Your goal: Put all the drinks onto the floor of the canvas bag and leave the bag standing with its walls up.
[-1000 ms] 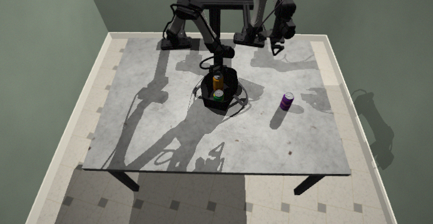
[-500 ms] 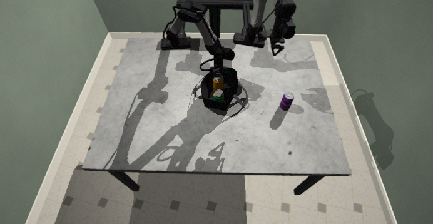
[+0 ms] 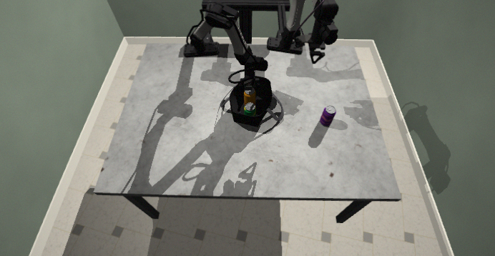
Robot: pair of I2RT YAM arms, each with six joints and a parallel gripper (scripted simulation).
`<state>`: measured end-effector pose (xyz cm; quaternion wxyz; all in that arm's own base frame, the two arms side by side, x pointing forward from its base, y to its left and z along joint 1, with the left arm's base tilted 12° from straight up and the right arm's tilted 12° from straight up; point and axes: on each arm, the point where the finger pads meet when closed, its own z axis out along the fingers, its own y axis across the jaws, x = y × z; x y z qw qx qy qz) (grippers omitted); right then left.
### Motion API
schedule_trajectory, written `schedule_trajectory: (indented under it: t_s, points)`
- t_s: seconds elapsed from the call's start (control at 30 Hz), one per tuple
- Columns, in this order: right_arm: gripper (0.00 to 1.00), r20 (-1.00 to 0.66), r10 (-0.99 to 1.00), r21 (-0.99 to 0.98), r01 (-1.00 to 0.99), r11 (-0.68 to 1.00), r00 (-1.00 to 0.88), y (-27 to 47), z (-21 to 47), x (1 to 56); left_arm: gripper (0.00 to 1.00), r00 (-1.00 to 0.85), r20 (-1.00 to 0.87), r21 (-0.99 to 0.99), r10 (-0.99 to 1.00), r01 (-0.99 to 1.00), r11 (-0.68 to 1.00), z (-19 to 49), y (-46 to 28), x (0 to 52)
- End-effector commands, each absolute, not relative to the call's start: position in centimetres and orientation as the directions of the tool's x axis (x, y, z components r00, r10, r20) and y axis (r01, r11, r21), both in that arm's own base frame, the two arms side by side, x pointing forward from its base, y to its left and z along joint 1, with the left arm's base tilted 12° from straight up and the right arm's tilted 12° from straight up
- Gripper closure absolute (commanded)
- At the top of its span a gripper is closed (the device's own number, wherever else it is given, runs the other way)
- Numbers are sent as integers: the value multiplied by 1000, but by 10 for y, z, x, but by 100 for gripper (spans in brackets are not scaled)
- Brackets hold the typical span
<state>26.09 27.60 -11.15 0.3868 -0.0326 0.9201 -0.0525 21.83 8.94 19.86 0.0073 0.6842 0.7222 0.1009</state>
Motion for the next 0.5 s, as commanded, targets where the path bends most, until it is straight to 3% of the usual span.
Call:
schedule_trajectory:
  t_s: [0.0,0.47]
  points:
    - [30,-759,-54,-67,-5,998,-649,290,-106,277,0,-69,125,179,990,983,46,204,89,220]
    - [30,-766,-42,-49,-8,999,-642,296,-101,279,0,-69,125,179,990,983,46,204,89,220]
